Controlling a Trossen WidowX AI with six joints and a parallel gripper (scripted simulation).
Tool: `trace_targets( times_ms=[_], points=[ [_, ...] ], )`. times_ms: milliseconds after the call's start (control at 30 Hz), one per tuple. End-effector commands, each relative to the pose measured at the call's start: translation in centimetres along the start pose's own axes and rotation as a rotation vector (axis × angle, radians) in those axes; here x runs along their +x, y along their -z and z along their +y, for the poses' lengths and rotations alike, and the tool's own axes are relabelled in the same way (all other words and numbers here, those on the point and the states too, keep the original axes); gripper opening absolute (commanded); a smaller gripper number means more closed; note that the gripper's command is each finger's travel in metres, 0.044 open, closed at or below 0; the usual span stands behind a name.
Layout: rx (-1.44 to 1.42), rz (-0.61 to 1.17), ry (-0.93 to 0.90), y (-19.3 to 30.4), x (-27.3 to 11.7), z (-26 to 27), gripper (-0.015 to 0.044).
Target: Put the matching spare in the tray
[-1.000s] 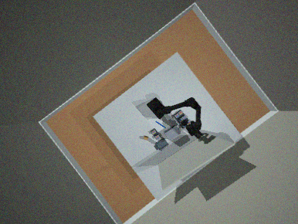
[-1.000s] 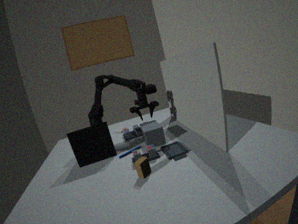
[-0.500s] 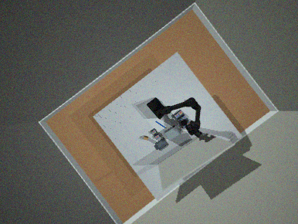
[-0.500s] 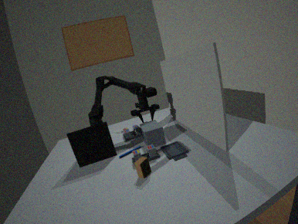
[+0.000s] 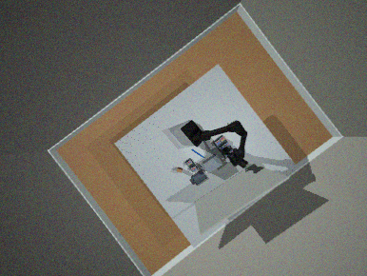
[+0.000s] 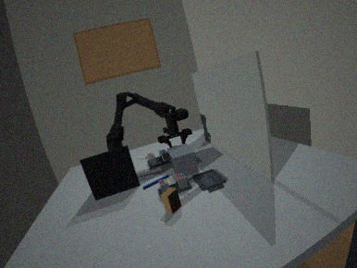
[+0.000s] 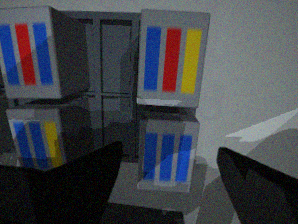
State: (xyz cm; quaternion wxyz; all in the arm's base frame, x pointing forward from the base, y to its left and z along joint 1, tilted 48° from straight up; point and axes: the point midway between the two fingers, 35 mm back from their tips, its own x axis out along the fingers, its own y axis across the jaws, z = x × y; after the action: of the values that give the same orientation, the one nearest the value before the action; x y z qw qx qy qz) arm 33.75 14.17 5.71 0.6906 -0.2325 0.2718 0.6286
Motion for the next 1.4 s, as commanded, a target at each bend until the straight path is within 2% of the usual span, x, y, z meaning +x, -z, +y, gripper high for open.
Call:
trace_targets(
  times_ms=[0,433,1033,1200,1367],
  points=[
    [0.013,0.005,-0.005,0.3,0.9,0.1,0.0300],
    [0.014,0.000,-0.005,0.2,2.9,0.3,0.0300],
    [0.014,0.000,-0.005,0.2,2.9,0.3,0.0300],
    [0.008,-0.003,-0.006,0.1,2.9,0.4,0.0169],
    [0.008,-0.003,-0.006,0.1,2.9,0.4,0.0135]
  ],
)
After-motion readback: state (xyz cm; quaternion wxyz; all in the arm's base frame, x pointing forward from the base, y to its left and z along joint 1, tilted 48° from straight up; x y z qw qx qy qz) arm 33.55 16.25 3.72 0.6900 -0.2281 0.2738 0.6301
